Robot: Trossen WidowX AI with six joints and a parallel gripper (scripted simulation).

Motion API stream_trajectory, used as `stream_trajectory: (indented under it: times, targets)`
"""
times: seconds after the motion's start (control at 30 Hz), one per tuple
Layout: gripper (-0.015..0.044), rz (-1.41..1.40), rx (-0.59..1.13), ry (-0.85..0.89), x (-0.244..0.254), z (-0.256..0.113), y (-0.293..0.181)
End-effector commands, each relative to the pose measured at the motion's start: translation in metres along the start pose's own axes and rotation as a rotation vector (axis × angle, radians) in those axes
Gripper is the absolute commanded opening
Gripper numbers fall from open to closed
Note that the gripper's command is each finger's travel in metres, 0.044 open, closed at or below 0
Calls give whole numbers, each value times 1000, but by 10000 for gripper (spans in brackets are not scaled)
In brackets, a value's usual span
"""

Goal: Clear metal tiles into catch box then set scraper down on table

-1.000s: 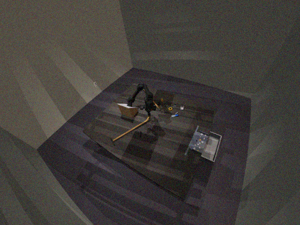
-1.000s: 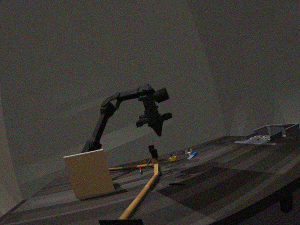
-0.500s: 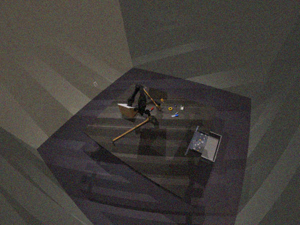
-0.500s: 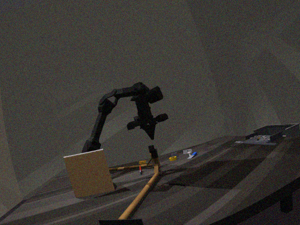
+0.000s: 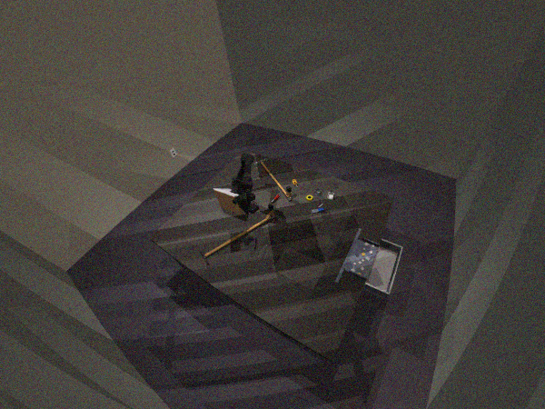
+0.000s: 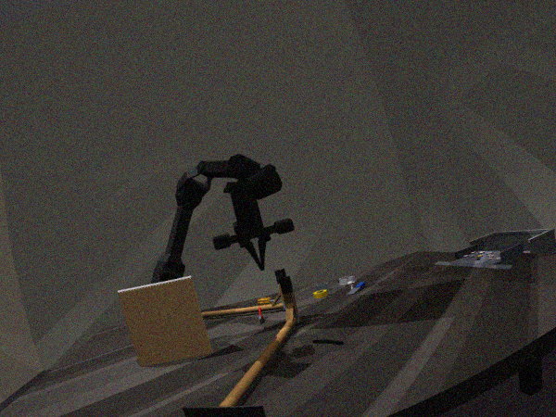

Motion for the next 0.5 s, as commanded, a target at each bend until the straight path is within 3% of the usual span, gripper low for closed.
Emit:
stream_trajectory:
  times: [0.0,0.47]
  targets:
    - [0,54,-7,11,12,5,-13]
    - [0,258,-55,42,64,25,-55]
Point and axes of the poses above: the point midway between the two fingers, 35 mm back from their tips, its own z axis out along the fingers, its own x axis across the jaws, y = z × x, the point moved 7 cm from there along -z, back along the fingers, and after that the axes turned 9 degrees about z, right-handed, at the moved point
